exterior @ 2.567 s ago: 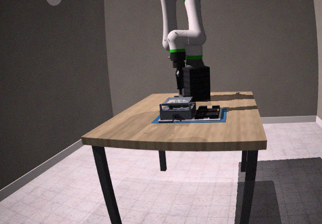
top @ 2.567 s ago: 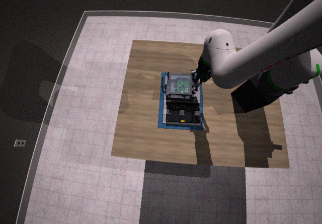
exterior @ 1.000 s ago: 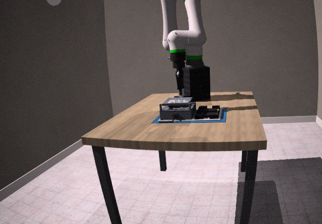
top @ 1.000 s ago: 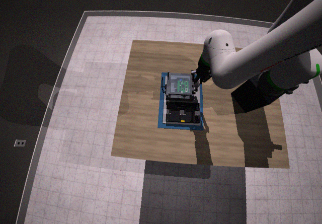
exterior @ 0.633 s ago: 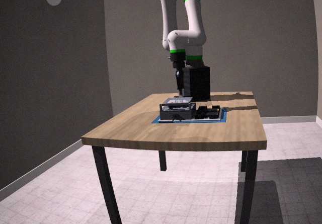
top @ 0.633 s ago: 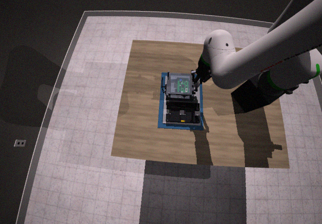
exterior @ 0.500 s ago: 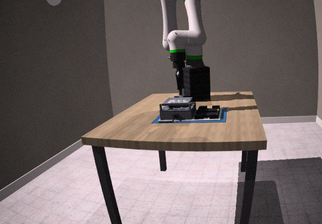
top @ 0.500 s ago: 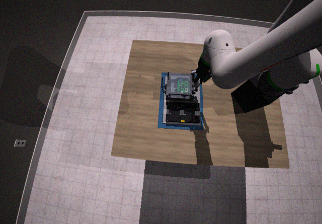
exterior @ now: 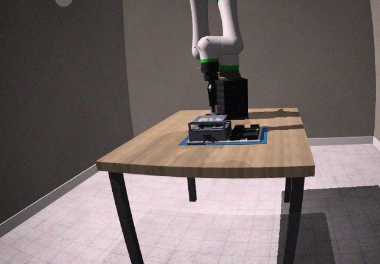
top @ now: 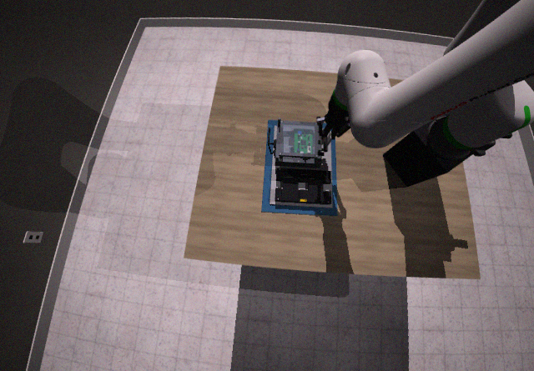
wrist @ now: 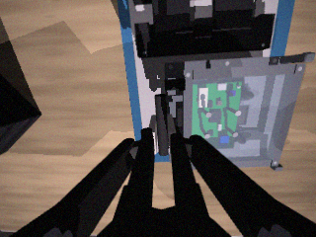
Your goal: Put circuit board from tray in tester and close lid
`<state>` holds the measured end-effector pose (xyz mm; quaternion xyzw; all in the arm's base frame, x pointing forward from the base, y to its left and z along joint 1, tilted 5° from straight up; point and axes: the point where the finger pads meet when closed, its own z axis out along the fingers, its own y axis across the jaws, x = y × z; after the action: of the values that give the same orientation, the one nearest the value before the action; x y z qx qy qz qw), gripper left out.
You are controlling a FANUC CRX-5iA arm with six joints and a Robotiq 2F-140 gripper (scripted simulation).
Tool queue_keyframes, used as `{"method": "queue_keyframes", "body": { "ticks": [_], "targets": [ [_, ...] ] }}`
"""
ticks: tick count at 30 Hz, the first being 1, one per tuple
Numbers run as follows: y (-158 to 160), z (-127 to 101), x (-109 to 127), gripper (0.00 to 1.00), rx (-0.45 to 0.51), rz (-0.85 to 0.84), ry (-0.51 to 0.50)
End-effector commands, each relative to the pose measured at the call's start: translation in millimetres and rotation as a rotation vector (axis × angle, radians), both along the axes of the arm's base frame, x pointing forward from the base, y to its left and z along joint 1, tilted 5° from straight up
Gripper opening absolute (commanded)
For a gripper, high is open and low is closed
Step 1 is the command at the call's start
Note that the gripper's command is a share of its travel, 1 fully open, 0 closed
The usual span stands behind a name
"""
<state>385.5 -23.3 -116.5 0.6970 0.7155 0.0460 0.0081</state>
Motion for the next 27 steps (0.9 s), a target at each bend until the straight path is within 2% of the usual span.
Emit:
{"method": "queue_keyframes", "body": {
  "ticks": [1, 13, 14, 27],
  "targets": [
    [0.0, 0.0, 0.1, 0.0, 0.0, 0.0, 0.0],
    [0.0, 0.0, 0.1, 0.0, 0.0, 0.0, 0.0],
    [0.0, 0.0, 0.1, 0.3, 0.0, 0.0, 0.0],
    [0.0, 0.0, 0.1, 0.3, 0.0, 0.0, 0.0]
  ]
}}
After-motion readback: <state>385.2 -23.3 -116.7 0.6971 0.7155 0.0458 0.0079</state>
